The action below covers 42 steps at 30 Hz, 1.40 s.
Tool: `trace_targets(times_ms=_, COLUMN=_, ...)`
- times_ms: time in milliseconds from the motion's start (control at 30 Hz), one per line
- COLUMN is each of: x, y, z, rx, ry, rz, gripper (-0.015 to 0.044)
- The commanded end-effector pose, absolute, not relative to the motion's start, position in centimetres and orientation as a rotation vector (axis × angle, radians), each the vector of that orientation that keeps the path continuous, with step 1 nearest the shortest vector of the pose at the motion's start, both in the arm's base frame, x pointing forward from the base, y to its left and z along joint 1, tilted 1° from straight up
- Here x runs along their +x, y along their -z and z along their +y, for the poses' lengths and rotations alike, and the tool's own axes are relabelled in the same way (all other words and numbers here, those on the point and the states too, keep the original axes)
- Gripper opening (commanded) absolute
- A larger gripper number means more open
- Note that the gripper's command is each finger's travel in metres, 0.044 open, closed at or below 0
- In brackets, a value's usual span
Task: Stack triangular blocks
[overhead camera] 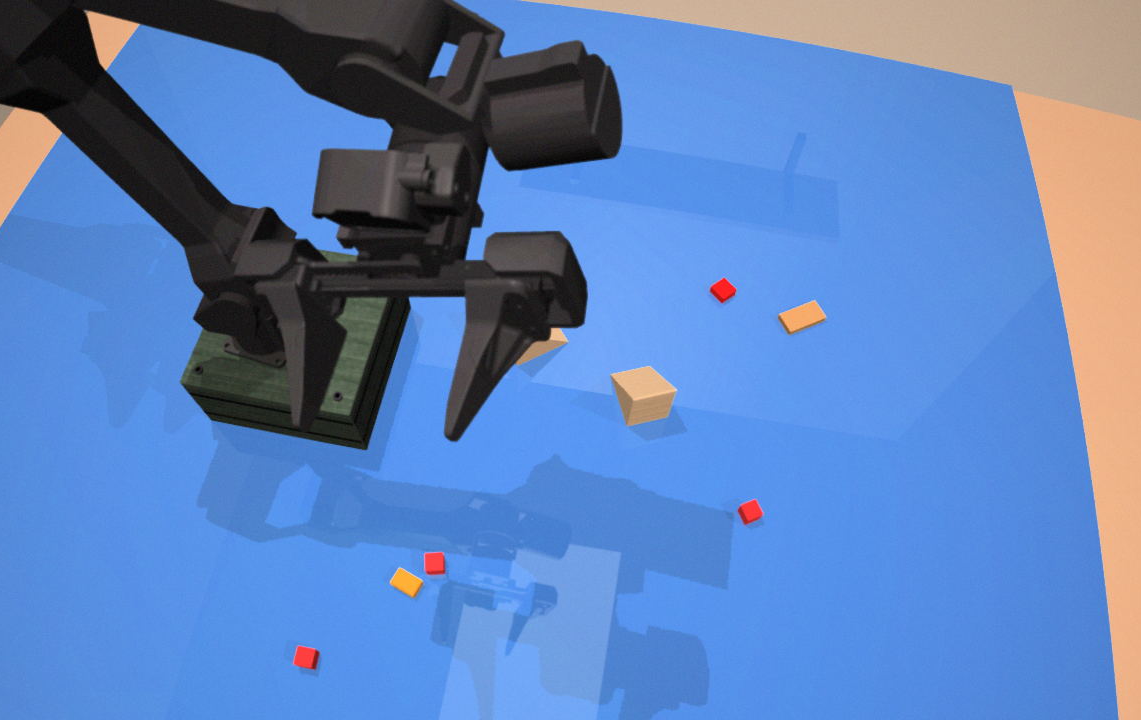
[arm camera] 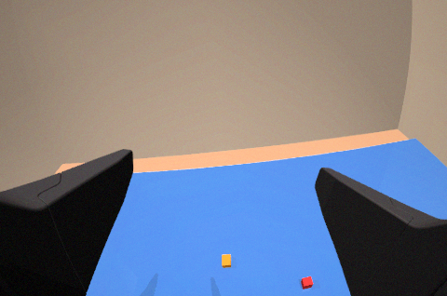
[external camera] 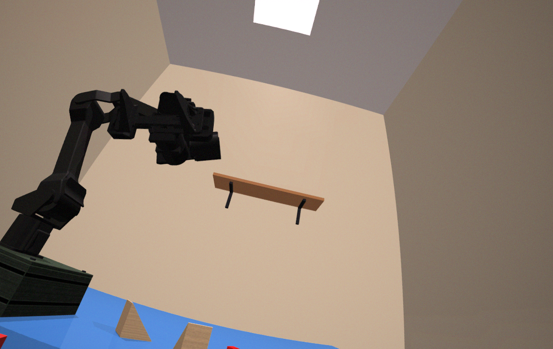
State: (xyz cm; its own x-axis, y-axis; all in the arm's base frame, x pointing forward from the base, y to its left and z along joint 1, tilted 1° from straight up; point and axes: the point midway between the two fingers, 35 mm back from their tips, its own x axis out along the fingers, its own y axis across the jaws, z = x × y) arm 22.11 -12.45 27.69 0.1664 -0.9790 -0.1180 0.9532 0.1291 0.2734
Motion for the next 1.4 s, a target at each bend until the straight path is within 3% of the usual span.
trace_targets(times_ms=0, x=22.2, y=-27.6, z=-12.4, rx=0.304, ry=1.406, rz=-0.078, gripper=0.0426)
trace_targets(times_ms=300, x=27.5, y=-21.7, z=-11.0, rx=-0.214, ry=1.088, rz=0.847, gripper=0.0440)
trace_targets(times_ms=500, x=30.3, y=-17.5, z=-9.0, rx=-0.545, ry=0.575, rz=1.327, gripper=0.0440)
trace_targets(times_ms=667, x=32.2, y=-14.2, z=-6.8, rx=-0.777, ry=0.019, rz=1.545, gripper=0.0440)
trace_targets(times_ms=967, x=34.5, y=-10.0, z=-2.9, rx=-1.015, ry=-0.903, rz=1.471, gripper=0.0440)
trace_targets(times_ms=1367, x=36.9, y=-6.9, z=1.3, rx=-1.177, ry=-1.704, rz=0.818, gripper=0.0440)
